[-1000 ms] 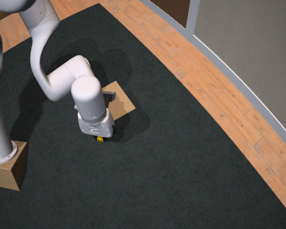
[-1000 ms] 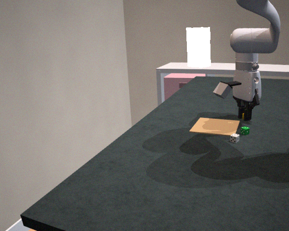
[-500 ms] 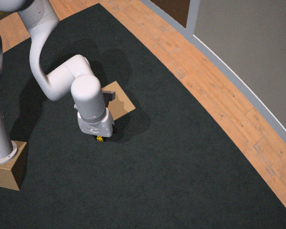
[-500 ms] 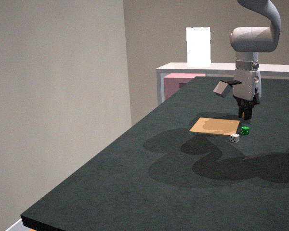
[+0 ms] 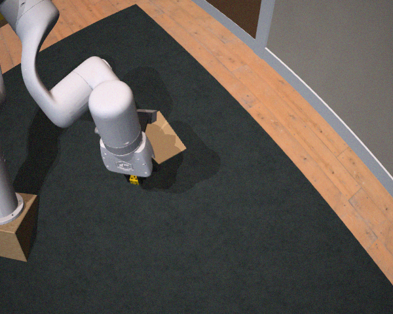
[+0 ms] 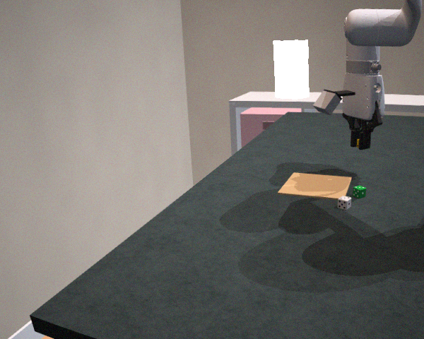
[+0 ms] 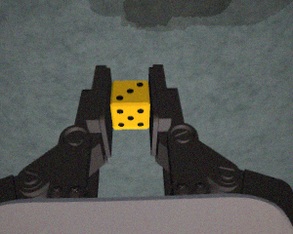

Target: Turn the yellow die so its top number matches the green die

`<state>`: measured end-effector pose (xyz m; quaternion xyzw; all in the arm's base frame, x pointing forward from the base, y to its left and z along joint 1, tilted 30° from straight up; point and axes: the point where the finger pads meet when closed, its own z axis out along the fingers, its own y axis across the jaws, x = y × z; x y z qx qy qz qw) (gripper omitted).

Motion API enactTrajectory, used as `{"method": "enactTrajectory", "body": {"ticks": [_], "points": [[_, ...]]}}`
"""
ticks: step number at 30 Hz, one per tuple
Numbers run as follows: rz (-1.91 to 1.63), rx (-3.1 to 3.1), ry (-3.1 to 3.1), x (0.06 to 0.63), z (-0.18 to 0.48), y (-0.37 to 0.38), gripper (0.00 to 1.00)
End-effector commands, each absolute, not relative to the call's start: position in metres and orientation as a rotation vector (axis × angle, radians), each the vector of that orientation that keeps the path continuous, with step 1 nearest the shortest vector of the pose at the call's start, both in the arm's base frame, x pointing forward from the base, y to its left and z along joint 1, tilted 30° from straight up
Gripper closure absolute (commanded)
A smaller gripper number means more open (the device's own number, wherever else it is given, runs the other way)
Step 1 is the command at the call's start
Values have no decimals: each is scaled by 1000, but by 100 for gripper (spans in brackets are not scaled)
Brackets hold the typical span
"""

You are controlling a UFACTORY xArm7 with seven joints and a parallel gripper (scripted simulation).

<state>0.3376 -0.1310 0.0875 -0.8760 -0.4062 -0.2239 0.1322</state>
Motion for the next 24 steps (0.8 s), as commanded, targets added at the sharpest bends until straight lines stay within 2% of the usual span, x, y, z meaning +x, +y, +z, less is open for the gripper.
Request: {"method": "enactTrajectory", "body": {"ticks": [1, 14, 24], "points": [[-643, -2537, -1180, 328, 118, -143, 85], [-641, -2542, -1166, 329, 120, -143, 85], [-576, -2631, -827, 356, 137, -121, 85]]}}
